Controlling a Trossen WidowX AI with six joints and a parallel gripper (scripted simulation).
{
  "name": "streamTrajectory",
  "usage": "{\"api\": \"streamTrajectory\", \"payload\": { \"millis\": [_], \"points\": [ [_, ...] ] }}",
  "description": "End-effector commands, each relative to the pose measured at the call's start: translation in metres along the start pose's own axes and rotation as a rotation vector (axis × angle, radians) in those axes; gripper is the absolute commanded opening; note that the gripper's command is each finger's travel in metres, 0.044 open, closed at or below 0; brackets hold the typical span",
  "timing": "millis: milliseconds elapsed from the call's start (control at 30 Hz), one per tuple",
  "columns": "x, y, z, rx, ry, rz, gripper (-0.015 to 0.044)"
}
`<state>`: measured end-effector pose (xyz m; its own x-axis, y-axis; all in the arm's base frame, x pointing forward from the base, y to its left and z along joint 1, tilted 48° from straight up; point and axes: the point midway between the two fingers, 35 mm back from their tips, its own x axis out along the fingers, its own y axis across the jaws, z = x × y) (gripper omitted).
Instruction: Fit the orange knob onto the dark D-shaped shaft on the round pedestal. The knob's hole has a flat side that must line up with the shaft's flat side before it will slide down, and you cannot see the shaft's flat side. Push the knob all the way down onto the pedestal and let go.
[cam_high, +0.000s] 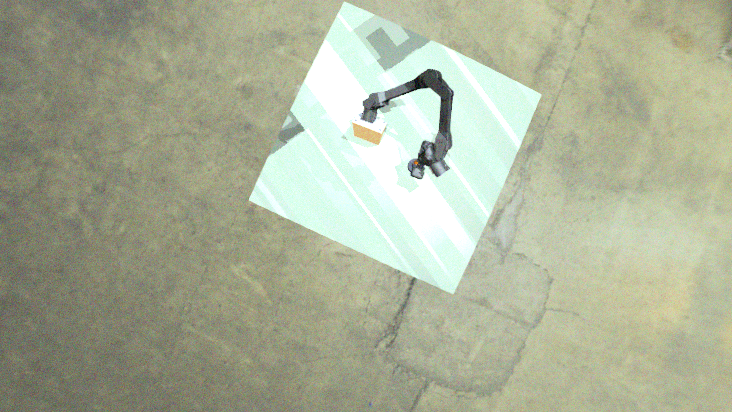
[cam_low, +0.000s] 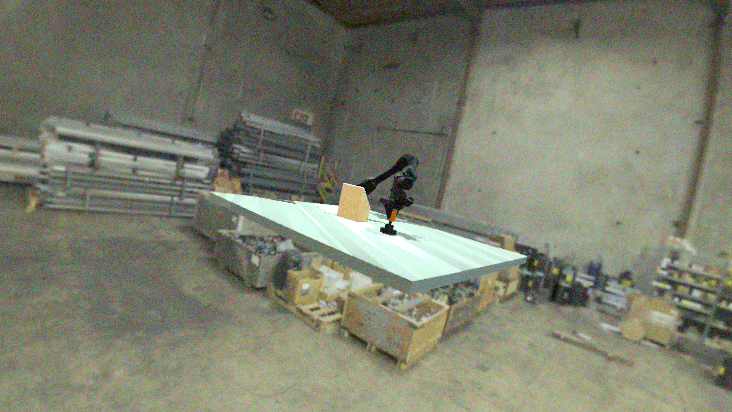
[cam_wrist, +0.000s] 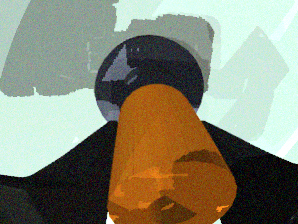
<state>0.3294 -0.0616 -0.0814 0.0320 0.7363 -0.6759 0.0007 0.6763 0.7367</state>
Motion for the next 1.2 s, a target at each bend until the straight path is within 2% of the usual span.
{"api": "streamTrajectory", "payload": {
  "millis": [0, 567, 800, 1167],
  "points": [
    [-0.0007, -0.0015, 0.0016, -0.001, -0.005, 0.000, 0.0000],
    [-0.0030, 0.0017, 0.0002, -0.001, -0.005, 0.000, 0.0000],
    [-0.0038, 0.0017, 0.0001, -0.200, -0.005, 0.000, 0.0000],
    [-0.0006, -0.0012, 0.0000, -0.211, -0.005, 0.000, 0.0000]
  ]
}}
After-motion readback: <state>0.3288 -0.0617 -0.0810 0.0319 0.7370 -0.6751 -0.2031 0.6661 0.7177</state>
